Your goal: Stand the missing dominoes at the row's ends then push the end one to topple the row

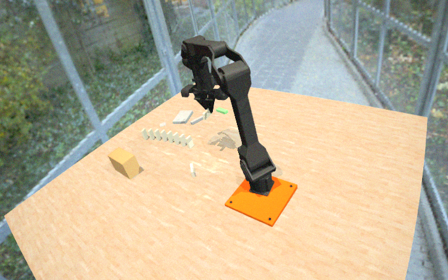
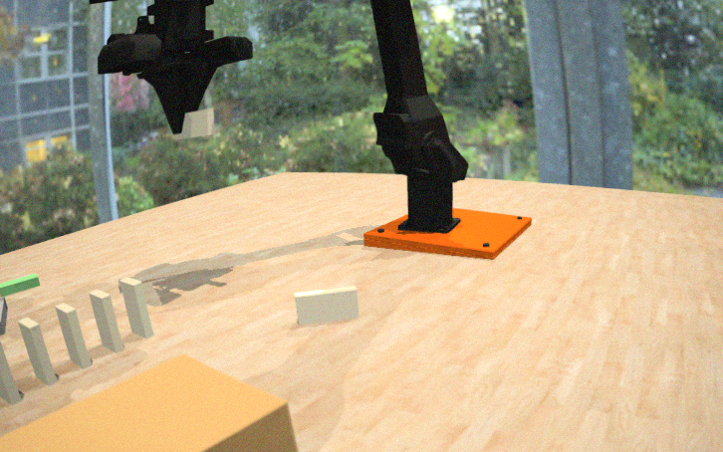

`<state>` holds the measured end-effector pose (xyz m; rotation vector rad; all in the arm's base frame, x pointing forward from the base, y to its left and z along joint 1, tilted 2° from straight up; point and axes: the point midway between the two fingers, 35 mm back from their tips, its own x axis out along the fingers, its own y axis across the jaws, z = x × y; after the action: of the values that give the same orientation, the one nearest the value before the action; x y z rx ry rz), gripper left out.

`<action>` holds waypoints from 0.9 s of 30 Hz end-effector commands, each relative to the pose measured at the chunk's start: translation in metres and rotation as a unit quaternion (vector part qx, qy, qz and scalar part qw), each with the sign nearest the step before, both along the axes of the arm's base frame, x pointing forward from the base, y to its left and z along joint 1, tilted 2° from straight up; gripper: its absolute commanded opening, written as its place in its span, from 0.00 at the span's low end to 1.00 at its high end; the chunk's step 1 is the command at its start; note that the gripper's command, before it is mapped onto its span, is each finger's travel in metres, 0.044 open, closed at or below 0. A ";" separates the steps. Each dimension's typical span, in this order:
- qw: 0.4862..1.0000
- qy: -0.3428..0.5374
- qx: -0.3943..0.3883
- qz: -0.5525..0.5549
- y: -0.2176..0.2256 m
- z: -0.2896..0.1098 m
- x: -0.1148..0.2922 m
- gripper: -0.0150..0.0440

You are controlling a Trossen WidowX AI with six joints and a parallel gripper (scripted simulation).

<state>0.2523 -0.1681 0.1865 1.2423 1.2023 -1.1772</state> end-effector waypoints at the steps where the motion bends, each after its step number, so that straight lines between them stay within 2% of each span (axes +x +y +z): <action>1: 1.000 0.002 -0.003 -0.024 -0.060 -0.001 -0.015 0.30; 4: 0.999 0.003 -0.004 -0.037 -0.098 -0.004 -0.032 0.30; 11: 0.999 0.003 -0.012 -0.034 -0.103 -0.006 -0.032 0.30; 27: 0.982 0.007 -0.181 0.049 -0.138 -0.041 0.001 0.30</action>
<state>0.2498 -0.3022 0.1508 0.9536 1.0151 -1.2612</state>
